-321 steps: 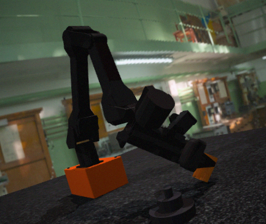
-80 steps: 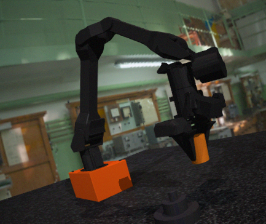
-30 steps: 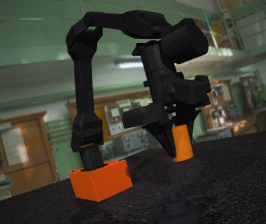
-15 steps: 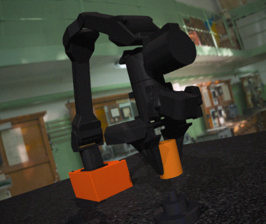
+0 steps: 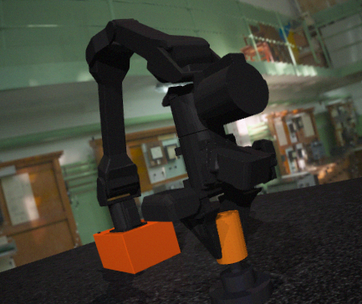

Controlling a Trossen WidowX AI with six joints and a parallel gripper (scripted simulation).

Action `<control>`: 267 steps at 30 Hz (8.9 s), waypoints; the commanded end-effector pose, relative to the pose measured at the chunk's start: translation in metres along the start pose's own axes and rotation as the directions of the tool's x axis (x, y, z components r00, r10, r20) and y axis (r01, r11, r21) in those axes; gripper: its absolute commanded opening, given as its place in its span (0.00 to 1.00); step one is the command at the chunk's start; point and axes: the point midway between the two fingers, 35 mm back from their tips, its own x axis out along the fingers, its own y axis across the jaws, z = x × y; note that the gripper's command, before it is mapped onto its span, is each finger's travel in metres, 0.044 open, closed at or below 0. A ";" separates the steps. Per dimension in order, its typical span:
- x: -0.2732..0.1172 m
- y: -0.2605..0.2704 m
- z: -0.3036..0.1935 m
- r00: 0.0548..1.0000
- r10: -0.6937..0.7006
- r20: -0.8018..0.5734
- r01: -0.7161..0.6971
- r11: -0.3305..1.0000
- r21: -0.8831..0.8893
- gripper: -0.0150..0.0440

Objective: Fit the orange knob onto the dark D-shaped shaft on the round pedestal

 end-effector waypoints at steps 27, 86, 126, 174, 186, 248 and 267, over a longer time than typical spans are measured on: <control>-0.002 -0.002 0.004 1.000 -0.004 0.013 0.004 1.000 0.000 0.25; 0.001 -0.002 0.003 1.000 -0.004 0.013 0.009 0.914 -0.407 0.25; 0.001 -0.003 0.007 1.000 -0.004 0.013 0.011 0.809 -0.588 0.25; -0.004 -0.002 0.006 1.000 -0.004 0.013 0.012 0.669 -0.743 0.25; 0.001 -0.002 0.007 1.000 -0.004 0.013 0.012 0.669 -0.743 0.25; -0.005 -0.003 0.008 1.000 -0.004 0.013 0.014 0.309 -0.951 0.25; -0.002 -0.002 0.003 1.000 -0.004 0.013 0.013 0.309 -0.951 0.25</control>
